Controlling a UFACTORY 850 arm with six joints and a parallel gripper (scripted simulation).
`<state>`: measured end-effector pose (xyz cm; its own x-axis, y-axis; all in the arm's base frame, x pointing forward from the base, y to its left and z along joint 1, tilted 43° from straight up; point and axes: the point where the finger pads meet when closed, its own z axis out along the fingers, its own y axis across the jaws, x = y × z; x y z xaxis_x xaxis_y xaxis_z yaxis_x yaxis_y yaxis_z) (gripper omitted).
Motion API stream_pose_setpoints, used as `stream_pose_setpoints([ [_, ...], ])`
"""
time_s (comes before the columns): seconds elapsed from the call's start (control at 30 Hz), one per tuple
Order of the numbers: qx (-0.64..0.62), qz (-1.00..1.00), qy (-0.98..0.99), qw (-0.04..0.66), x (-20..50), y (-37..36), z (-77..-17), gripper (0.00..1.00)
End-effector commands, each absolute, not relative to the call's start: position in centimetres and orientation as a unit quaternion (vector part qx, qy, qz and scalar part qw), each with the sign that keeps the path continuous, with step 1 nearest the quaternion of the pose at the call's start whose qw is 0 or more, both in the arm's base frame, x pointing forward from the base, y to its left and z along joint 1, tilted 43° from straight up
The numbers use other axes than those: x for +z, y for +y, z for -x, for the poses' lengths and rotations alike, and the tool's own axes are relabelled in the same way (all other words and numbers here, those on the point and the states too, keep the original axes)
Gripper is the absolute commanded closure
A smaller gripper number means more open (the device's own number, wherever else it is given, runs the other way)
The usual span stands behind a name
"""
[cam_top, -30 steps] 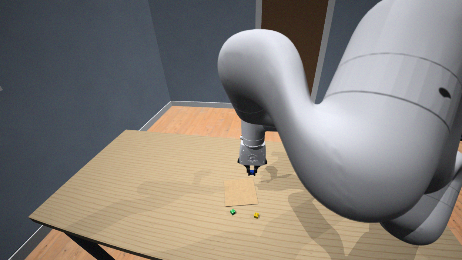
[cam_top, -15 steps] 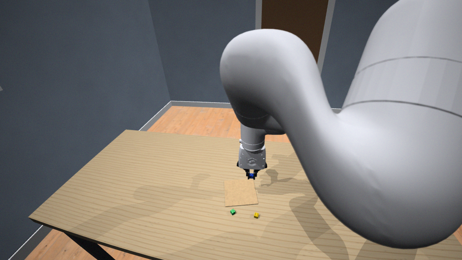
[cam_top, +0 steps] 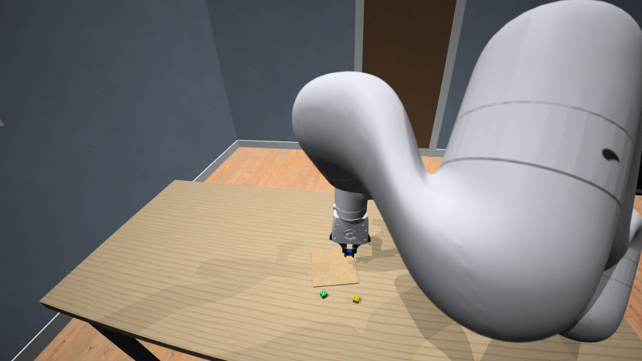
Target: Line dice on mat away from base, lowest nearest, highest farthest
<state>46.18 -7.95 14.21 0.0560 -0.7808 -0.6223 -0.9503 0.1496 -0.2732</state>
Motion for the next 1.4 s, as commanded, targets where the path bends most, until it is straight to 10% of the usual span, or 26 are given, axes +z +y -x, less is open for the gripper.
stream_pose_setpoints([
  [0.0, 0.122, 0.640, 0.676, 0.345, 13.0, -7.0, -46.8, 0.89],
  [1.37, 0.122, 0.640, 0.676, 0.345, 9.9, -4.4, -48.1, 0.89],
])
